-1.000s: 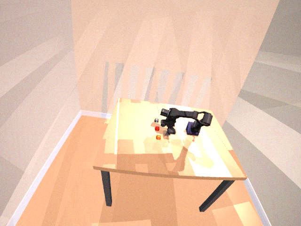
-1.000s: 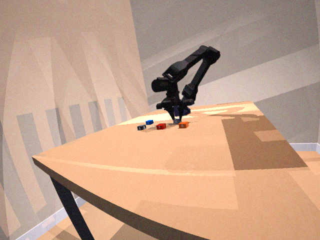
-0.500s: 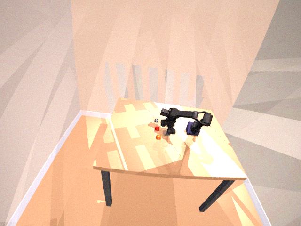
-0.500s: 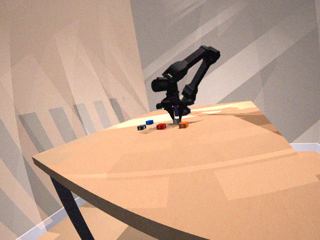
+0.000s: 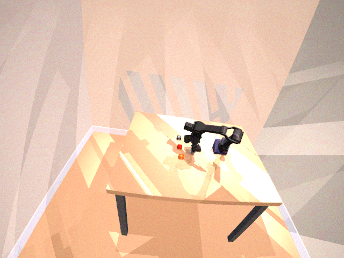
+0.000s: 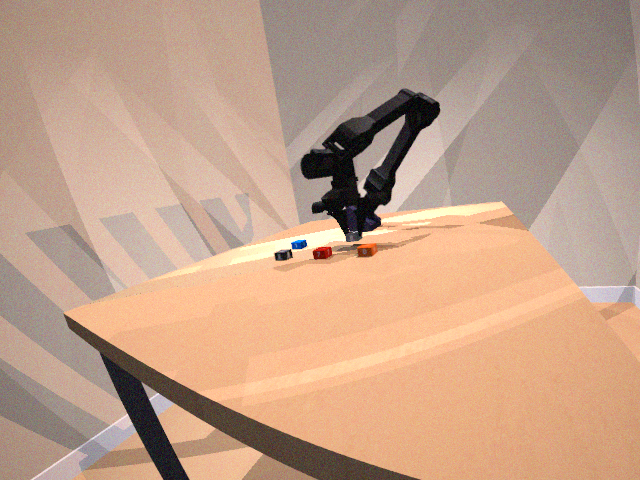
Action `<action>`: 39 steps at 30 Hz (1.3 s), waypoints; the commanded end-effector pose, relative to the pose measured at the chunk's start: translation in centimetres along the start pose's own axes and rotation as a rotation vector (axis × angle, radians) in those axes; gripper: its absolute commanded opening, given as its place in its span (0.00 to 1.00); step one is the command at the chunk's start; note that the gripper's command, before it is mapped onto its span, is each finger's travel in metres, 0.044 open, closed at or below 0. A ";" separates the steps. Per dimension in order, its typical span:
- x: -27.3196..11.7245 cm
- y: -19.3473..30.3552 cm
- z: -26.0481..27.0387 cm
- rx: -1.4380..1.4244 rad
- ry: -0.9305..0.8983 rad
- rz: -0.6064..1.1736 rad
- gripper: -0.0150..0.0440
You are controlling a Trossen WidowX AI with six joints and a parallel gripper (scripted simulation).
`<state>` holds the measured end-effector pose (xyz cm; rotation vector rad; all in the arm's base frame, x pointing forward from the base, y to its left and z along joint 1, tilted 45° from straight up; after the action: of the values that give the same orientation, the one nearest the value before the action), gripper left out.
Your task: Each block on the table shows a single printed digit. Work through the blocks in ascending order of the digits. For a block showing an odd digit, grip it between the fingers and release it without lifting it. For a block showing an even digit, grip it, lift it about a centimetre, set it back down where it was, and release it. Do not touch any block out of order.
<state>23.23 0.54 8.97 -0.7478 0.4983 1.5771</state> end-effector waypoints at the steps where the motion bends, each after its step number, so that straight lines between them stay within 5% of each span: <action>1: -0.1 0.0 0.0 -0.008 0.003 0.002 0.46; 35: 1.4 0.0 0.0 -0.008 0.003 0.002 0.46; 39: 1.4 0.0 0.0 -0.008 0.003 0.002 0.64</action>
<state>23.18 1.48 8.06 -0.7633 0.4939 1.5830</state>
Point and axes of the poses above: the point midway between the two fingers, 35 mm back from their tips, its own x axis out along the fingers, its own z axis across the jaws, y = z × x, the point moved 7 cm from there along -x, back along the fingers, and after that the axes turned 7 degrees about -x, right-handed, at the moved point
